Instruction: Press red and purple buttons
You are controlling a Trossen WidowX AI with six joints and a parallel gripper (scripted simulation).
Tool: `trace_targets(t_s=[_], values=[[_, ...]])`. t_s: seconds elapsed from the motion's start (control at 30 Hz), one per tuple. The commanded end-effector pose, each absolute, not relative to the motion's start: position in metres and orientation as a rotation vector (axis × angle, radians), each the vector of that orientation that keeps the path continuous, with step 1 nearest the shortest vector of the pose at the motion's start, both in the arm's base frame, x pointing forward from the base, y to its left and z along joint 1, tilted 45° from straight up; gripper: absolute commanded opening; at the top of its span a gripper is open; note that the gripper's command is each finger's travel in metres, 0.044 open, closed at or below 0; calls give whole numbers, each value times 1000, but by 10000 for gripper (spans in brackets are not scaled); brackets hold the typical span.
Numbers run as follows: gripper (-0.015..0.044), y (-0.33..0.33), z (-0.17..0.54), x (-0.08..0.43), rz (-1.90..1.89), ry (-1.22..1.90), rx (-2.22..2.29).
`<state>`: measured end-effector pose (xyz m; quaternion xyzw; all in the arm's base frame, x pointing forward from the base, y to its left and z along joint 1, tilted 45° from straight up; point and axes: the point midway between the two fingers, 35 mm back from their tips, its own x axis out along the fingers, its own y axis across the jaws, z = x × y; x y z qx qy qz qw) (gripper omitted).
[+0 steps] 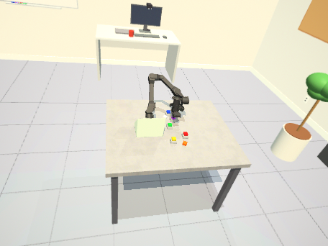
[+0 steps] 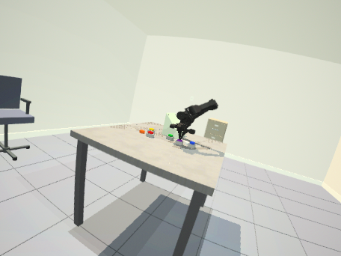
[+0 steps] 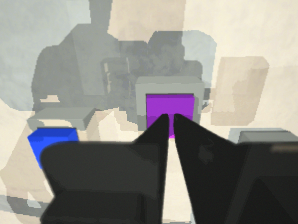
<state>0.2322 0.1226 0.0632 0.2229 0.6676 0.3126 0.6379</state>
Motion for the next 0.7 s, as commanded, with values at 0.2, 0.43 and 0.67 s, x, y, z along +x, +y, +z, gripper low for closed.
trace_targets(t_s=[0.2,0.43,0.67], values=[[46,101,88,236,713,1524,513],[230,120,184,231,714,1523,514],[387,122,194,229,715,1523,515]])
